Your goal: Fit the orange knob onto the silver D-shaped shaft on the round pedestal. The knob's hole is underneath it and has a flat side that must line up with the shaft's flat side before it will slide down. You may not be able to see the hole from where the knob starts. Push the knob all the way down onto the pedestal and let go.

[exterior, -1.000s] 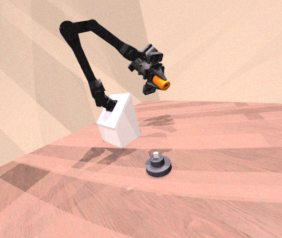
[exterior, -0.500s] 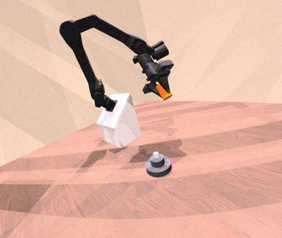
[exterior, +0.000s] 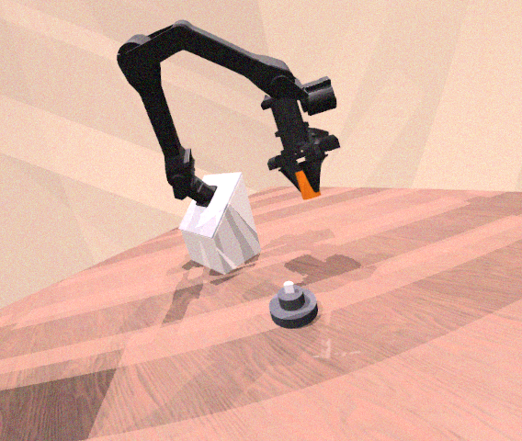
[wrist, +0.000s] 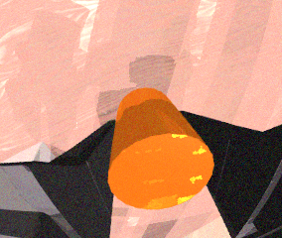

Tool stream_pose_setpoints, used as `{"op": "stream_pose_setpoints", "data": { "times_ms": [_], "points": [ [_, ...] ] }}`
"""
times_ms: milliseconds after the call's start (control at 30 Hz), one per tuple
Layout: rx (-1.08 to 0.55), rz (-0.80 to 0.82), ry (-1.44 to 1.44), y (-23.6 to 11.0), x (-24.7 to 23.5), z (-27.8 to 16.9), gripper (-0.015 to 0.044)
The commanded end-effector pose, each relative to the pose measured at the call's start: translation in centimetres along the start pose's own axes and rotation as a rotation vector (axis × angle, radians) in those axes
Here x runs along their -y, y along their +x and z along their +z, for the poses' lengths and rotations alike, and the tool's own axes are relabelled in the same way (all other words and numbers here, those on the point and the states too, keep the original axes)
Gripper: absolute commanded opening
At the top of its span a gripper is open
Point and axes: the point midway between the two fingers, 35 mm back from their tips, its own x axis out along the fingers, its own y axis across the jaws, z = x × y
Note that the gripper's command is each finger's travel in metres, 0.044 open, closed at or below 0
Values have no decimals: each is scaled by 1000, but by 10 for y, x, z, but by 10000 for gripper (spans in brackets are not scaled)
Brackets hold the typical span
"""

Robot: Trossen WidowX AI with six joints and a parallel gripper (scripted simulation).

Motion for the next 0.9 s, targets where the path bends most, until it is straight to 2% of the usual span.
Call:
{"op": "stream_pose_setpoints", "data": {
  "times_ms": [0,100,267,867],
  "points": [
    [4,93,-4,7,3,1,0],
    [4,165,-4,13,4,1,0],
    [6,168,-3,27,3,3,0],
    [3,181,4,129,-7,8,0]
  ]
}}
